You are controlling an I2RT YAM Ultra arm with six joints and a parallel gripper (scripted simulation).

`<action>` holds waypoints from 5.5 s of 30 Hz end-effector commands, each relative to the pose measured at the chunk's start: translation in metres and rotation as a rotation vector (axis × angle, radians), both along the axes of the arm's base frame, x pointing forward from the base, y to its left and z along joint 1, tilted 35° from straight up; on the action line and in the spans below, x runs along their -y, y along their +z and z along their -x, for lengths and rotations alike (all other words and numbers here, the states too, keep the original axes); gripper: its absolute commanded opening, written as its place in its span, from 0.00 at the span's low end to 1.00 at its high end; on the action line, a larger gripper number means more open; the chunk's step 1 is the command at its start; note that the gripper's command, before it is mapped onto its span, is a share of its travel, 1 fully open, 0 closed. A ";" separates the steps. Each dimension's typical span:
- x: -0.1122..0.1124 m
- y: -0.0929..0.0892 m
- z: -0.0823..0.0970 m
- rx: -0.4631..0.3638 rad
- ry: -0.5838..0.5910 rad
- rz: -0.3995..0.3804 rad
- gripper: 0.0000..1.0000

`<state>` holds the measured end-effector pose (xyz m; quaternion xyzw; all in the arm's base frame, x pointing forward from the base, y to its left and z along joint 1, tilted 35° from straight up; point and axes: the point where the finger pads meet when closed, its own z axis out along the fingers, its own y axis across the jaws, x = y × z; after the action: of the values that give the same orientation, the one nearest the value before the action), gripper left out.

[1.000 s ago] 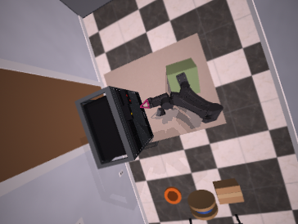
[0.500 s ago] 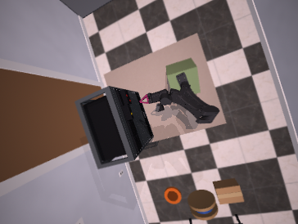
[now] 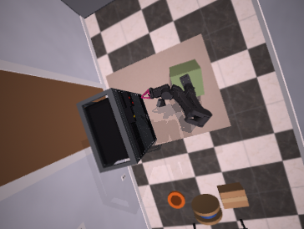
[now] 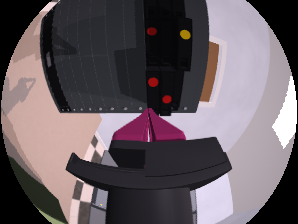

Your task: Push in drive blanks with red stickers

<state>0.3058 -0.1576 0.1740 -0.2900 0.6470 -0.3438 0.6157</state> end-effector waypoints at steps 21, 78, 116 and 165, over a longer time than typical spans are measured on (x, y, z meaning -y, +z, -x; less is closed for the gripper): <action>0.020 -0.004 -0.008 0.070 0.020 0.043 0.00; 0.026 0.000 -0.077 0.051 0.020 0.030 0.00; 0.031 0.003 -0.087 0.053 0.017 0.031 0.00; 0.043 0.007 -0.101 0.051 0.011 0.030 0.00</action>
<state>0.3985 -0.1781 0.1734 -0.3188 0.6170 -0.3301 0.6393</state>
